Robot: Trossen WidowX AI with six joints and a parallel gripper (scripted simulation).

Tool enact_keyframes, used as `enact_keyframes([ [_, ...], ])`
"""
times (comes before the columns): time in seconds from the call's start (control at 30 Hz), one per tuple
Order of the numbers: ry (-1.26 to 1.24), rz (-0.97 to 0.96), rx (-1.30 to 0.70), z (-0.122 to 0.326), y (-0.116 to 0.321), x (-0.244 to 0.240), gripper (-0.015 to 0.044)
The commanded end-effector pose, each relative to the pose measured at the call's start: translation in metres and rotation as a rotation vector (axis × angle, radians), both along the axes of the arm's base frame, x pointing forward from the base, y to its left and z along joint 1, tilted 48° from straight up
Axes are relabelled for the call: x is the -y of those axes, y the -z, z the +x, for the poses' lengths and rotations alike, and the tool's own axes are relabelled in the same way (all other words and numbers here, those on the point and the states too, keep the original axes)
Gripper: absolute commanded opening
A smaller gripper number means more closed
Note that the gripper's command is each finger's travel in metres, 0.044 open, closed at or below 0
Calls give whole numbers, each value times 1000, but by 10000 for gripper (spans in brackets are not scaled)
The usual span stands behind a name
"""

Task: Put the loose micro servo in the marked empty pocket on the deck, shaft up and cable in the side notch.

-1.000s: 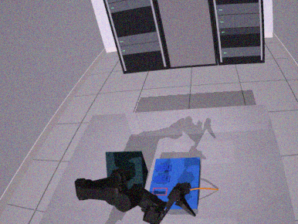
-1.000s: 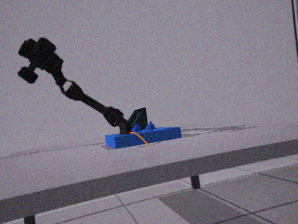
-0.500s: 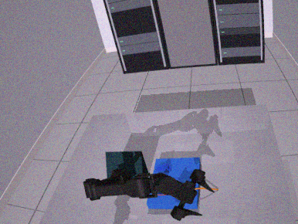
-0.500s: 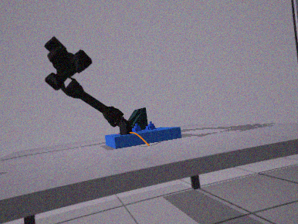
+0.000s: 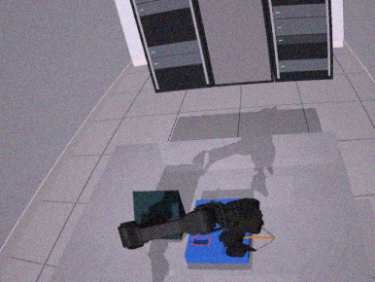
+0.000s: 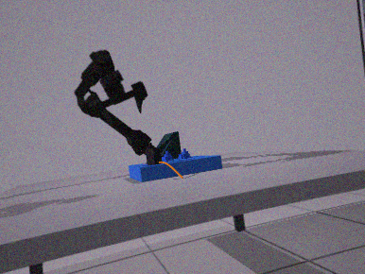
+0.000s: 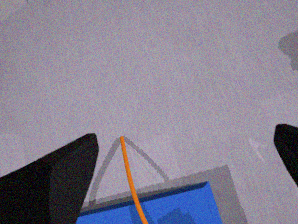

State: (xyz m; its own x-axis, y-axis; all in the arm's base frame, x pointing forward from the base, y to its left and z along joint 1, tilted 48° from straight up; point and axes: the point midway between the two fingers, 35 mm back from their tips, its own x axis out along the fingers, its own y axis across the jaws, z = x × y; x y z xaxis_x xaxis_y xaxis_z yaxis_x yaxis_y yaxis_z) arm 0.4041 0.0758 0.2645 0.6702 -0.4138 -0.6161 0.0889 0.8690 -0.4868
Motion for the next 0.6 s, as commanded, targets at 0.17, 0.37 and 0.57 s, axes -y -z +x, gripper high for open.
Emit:
enact_keyframes([
  [0.17,1,-138,-279,-24,59,-7,440],
  [0.37,-1,-242,-456,-45,89,-8,440],
  [0.57,-2,-359,-626,-67,112,-8,440],
])
